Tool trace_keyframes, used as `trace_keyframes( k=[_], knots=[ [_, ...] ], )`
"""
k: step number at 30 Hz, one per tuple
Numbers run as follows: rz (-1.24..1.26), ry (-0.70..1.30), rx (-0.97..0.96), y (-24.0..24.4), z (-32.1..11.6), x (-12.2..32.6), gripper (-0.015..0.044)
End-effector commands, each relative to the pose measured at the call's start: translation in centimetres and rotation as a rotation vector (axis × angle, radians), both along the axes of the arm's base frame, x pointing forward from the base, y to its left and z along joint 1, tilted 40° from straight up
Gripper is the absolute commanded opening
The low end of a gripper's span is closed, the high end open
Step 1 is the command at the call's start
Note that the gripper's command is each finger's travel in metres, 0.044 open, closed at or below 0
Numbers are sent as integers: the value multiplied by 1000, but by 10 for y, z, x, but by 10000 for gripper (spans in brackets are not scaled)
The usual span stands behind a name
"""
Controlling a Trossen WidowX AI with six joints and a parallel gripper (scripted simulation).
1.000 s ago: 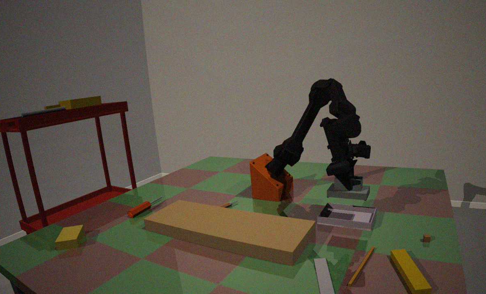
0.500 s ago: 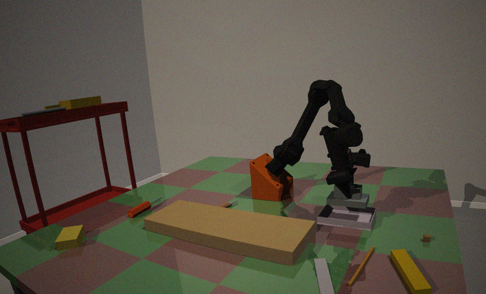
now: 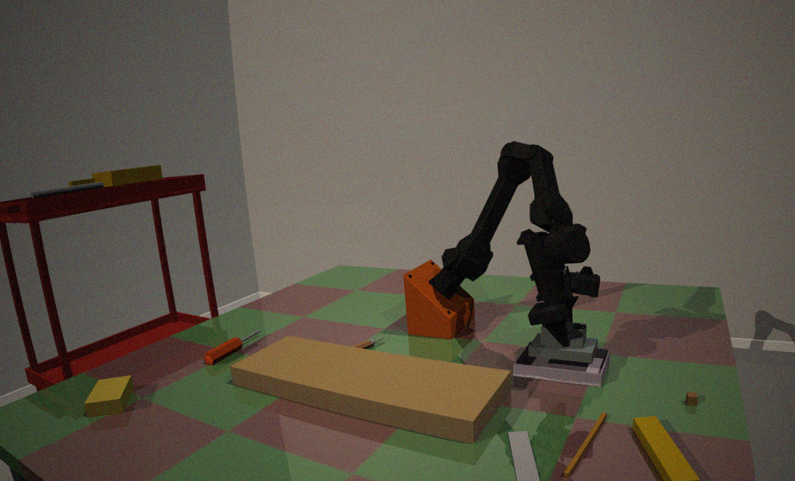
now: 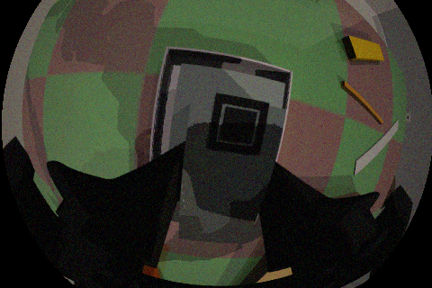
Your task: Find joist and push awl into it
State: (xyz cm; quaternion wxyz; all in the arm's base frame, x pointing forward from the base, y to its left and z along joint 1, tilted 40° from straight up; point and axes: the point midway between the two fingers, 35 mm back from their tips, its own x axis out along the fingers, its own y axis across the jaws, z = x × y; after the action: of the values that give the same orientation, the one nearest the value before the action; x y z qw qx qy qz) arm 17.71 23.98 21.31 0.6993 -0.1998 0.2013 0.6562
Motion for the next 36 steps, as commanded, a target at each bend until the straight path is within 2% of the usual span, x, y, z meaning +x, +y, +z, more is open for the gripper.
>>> trace_keyframes(
  k=[1, 22, 36],
  knots=[
    [-4, 3, 1, 4, -6, 0, 0],
    [-4, 4, 3, 18, -22, 0, 0],
    [1, 2, -1, 13, -16, 0, 368]
  ],
)
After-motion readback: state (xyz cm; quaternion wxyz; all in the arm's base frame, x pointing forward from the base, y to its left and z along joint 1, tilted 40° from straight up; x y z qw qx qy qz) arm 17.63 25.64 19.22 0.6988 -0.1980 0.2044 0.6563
